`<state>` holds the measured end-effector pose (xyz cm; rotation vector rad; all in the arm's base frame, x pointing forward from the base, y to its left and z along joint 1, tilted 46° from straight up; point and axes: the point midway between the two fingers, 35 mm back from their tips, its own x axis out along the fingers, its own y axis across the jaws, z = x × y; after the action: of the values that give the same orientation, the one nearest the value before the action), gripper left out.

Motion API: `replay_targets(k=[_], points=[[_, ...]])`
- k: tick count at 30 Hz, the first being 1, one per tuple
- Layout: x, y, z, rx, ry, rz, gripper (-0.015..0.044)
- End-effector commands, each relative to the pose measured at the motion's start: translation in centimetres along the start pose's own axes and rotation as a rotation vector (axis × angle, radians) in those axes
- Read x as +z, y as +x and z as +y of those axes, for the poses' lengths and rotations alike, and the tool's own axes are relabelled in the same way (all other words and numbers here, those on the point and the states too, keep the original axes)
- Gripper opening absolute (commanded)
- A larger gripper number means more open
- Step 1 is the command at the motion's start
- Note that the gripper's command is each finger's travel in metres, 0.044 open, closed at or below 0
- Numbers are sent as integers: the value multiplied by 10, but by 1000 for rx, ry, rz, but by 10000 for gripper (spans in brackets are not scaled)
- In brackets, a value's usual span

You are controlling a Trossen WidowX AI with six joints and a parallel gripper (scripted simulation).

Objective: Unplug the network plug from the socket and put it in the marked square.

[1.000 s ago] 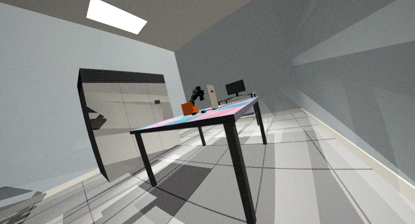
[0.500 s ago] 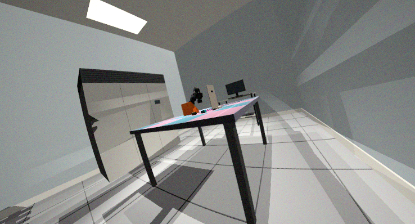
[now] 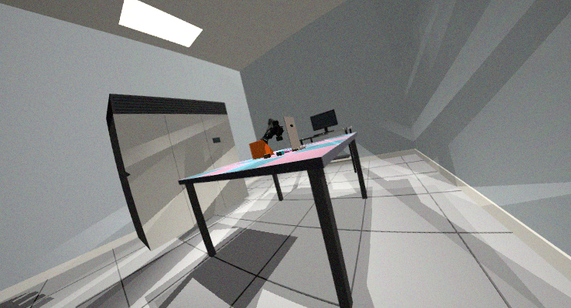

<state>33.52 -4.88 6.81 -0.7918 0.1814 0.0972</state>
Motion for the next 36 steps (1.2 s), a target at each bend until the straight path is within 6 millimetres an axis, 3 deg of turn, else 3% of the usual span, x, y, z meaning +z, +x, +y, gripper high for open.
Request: replay_targets(k=[1,35,36], points=[[1,7,0,-3,3,3,156],[16,58,0,-5,4,1,156],[16,58,0,-5,4,1,130]])
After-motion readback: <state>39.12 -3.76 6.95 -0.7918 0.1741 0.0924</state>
